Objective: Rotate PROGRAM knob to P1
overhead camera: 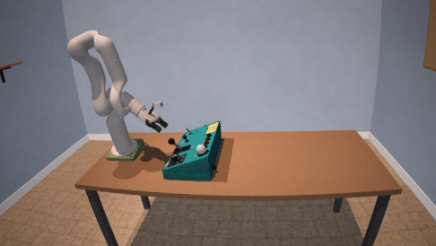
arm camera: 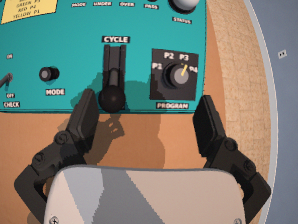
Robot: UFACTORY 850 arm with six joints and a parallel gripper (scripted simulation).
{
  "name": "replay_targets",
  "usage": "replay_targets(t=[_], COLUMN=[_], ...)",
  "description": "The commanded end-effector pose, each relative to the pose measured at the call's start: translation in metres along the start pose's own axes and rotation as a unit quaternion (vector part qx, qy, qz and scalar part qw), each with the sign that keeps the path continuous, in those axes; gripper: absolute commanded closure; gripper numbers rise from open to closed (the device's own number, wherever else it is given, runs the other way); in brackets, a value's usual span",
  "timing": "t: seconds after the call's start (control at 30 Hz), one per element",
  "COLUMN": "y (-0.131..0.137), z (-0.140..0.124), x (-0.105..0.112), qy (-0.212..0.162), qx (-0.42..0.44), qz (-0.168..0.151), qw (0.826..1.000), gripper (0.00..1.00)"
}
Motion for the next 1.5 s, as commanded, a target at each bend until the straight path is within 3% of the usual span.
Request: replay_targets(t=[0.0,0.53,0.97,1.07,1.13,1.27,1.3,1.43,1.47], y=[0.000,0.000,0.000,-0.003,-0.002,-0.002,0.002,0.002,0.009], z=[0.006,0.020,0.023,0.032,0.043,0.043,0.048,0.048,0.053], x=[0.008,0.027,0.029,0.017,0.002,0.002,-0.007,-0.007,-0.015], qy=[0.000,0.000,-0.003,-0.036,-0.083,-0.083,-0.113,-0.113,-0.145], qx=[0.000,0.000,-0.001,-0.008,-0.015,-0.015,-0.018,-0.018,-0.020], qz=[0.000,0.000,0.002,0.023,0.041,0.041,0.047,0.047,0.049], qw=[1.000,1.000,1.000,0.999,0.996,0.996,0.992,0.992,0.988], gripper=[0.00,0.00,0.00,0.00,0.00,0.00,0.00,0.00,0.00])
Point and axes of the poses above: the point where the finger pads meet when closed, its own x axis back along the fingers, its own y axis across the jaws, z = x × y, the point moved 6 cm from there along x, back along the fingers, and after that the axes turned 15 degrees about -x, right-handed, at the moved point
